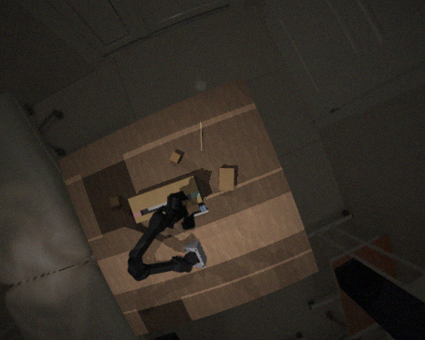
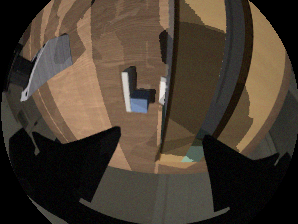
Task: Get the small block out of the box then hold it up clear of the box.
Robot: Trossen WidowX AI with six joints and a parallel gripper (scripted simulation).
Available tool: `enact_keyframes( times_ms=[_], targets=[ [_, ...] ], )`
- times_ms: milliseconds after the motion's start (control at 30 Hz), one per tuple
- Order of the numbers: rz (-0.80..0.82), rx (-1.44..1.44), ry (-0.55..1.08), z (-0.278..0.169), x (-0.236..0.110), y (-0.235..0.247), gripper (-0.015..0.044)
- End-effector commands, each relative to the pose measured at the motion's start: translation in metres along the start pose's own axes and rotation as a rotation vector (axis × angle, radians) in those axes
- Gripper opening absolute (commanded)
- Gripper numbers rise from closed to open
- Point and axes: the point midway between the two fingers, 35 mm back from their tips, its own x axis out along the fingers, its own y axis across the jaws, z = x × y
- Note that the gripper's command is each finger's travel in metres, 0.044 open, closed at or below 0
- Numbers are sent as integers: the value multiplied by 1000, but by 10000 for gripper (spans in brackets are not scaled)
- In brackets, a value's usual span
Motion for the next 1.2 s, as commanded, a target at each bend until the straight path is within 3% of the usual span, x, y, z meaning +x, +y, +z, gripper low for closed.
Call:
enact_keyframes(
  times_ms=[0, 233, 300, 400, 833, 1167],
  targets=[
    [-5, -11, 8, -3, -17, -1, 400],
    [-1, -3, -1, -1, -12, 1, 400],
    [-27, 47, 25, -9, -14, 0, 348],
    [-56, 335, 9, -18, -15, 3, 285],
    [-6, 1726, -196, -34, -10, 16, 285],
    [88, 2278, -292, -41, -9, 22, 285]
  ],
)
